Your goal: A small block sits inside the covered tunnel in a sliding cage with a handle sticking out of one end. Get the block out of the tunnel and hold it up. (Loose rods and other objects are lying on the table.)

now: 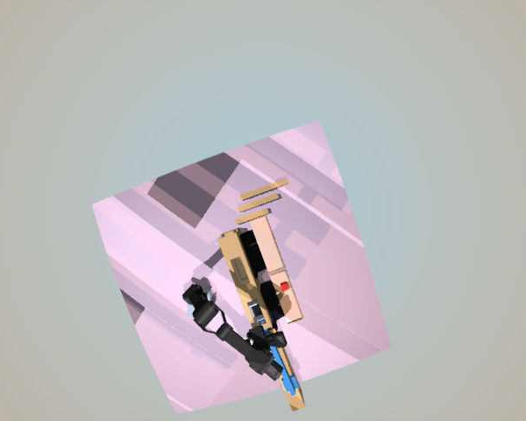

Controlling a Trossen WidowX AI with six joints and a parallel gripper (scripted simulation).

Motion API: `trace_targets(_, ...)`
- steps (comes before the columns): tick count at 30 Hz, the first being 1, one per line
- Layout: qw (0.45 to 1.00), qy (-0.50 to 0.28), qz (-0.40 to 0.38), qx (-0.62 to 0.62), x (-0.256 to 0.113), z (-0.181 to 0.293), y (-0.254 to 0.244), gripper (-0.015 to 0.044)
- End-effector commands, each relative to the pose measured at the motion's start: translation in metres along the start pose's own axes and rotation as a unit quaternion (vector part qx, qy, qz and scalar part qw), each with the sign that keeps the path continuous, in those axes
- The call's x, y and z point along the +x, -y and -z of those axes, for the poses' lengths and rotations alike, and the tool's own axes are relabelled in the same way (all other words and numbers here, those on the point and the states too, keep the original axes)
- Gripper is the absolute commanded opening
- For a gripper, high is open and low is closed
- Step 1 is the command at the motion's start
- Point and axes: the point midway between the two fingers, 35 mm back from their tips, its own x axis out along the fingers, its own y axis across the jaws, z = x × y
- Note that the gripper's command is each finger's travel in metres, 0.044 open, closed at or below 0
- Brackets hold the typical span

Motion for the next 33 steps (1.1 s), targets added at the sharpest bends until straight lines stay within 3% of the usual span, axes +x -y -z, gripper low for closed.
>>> trace_targets(1,1.0,-0.003,0.005,0.001,0.004,0.017,0.002,0.0)
trace_targets(17,1.0,-0.002,0.007,0.002,0.016,0.055,-0.002,0.0)
trace_targets(33,1.0,-0.003,0.005,0.003,-0.024,0.053,0.003,0.042)
